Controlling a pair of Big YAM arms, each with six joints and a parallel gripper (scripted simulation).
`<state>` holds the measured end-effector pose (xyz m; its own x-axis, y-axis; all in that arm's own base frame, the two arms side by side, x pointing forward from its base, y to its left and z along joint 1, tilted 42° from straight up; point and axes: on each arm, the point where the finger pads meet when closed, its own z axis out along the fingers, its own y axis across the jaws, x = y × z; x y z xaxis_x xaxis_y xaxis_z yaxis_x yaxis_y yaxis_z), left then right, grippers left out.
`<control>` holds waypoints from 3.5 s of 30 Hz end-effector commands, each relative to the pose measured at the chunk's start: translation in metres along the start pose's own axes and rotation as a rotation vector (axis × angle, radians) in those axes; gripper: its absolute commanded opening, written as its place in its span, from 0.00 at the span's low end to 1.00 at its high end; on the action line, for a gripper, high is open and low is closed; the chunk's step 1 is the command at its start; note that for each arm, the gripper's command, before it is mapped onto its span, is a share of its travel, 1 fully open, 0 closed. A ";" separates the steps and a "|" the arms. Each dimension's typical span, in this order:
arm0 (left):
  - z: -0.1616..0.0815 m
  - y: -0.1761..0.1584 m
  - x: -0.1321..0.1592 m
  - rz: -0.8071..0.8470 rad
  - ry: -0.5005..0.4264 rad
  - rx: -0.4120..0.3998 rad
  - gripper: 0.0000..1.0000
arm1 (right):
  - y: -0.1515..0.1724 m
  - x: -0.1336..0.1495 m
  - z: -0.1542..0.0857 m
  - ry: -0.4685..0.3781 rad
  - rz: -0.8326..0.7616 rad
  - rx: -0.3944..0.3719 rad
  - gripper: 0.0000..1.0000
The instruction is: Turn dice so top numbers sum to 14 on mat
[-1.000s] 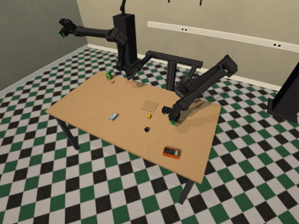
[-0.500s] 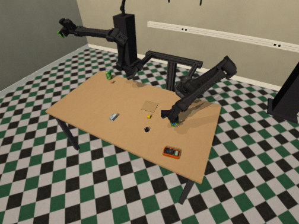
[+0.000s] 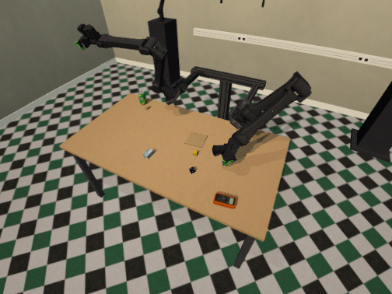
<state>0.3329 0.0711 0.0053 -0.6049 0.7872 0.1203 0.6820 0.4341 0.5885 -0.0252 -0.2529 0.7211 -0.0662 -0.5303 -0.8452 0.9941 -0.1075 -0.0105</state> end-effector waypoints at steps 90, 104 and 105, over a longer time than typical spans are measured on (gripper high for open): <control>0.062 0.010 0.014 0.031 -0.926 -0.043 0.26 | -0.003 -0.022 -0.009 -0.053 0.008 0.006 1.00; 0.073 0.013 0.016 0.027 -0.923 -0.043 0.26 | -0.003 -0.022 -0.009 -0.053 0.008 0.006 1.00; 0.073 0.013 0.016 0.027 -0.923 -0.043 0.26 | -0.003 -0.022 -0.009 -0.053 0.008 0.006 1.00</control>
<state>0.3622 0.1171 -0.0417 -0.0164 0.8348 -0.5504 0.6727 0.4165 0.6116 -0.0252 -0.2529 0.7211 -0.0662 -0.5303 -0.8452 0.9941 -0.1075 -0.0105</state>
